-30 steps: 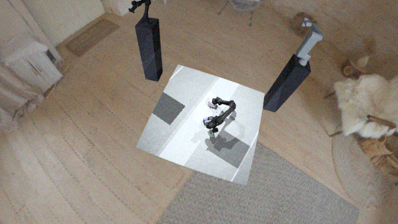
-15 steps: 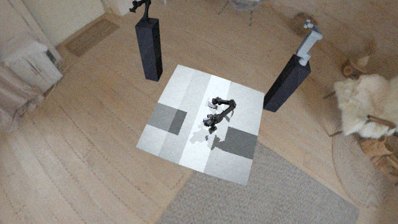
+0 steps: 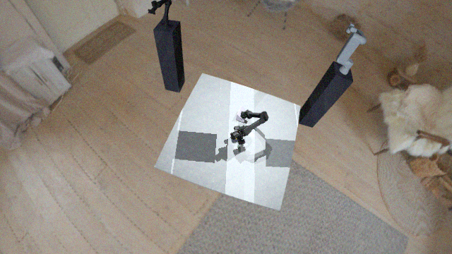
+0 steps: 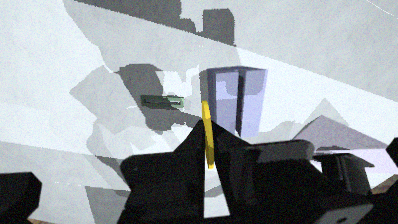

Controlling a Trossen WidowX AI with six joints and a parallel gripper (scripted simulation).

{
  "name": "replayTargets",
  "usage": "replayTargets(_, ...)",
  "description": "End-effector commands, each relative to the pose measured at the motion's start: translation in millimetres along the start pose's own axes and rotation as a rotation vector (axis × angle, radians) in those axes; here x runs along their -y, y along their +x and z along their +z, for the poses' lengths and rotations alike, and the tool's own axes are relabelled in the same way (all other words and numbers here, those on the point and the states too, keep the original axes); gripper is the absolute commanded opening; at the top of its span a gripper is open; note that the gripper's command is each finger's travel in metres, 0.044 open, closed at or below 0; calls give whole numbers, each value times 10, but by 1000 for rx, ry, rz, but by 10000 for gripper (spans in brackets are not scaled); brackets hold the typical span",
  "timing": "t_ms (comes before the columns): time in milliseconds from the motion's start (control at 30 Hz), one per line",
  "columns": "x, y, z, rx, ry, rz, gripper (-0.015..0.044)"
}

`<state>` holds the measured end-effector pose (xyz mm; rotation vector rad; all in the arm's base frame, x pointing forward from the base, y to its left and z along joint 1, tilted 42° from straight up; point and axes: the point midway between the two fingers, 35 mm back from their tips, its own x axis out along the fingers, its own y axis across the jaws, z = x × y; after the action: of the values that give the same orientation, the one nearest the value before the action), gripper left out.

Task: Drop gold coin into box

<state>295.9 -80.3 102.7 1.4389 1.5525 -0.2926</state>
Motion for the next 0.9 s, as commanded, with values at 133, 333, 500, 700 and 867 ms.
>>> replayTargets(133,204,-5,-5,6,-8,0,0)
replayTargets(333,358,8,-16,3,-11,3,0)
replayTargets(500,477,22,-32,0,-13,6,0)
replayTargets(700,452,29,-26,-8,-5,8,0)
replayTargets(867,452,29,-26,-8,-5,8,0)
